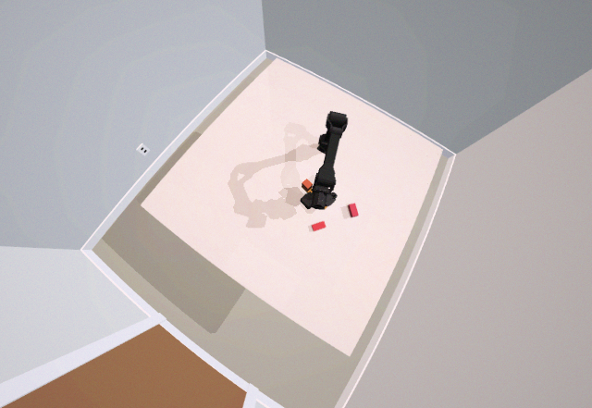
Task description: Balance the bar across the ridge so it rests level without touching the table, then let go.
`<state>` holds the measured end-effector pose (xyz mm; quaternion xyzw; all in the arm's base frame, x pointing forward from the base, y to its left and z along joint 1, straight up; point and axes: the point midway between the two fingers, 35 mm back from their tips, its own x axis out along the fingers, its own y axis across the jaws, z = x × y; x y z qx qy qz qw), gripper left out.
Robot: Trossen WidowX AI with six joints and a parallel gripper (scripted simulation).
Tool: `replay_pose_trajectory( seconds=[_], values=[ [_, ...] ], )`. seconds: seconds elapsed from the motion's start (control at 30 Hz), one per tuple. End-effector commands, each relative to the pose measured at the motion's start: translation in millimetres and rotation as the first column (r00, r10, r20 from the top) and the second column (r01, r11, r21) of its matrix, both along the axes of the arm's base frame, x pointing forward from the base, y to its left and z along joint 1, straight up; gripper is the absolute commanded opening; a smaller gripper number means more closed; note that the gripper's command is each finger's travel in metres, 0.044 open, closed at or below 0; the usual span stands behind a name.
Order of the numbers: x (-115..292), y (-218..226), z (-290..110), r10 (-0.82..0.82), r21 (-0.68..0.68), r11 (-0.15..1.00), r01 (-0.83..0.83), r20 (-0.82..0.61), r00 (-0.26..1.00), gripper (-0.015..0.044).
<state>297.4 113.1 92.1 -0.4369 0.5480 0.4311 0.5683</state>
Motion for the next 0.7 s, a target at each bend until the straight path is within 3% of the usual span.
replay_pose_trajectory(
  seconds=[0.0,0.67],
  values=[
    [-0.4,-0.2,-2.2,0.001,-0.001,1.0,-0.001,-0.002,1.0,0.0],
    [-0.5,0.0,-3.9,0.001,-0.001,1.0,-0.001,-0.002,1.0,0.0]
  ],
)
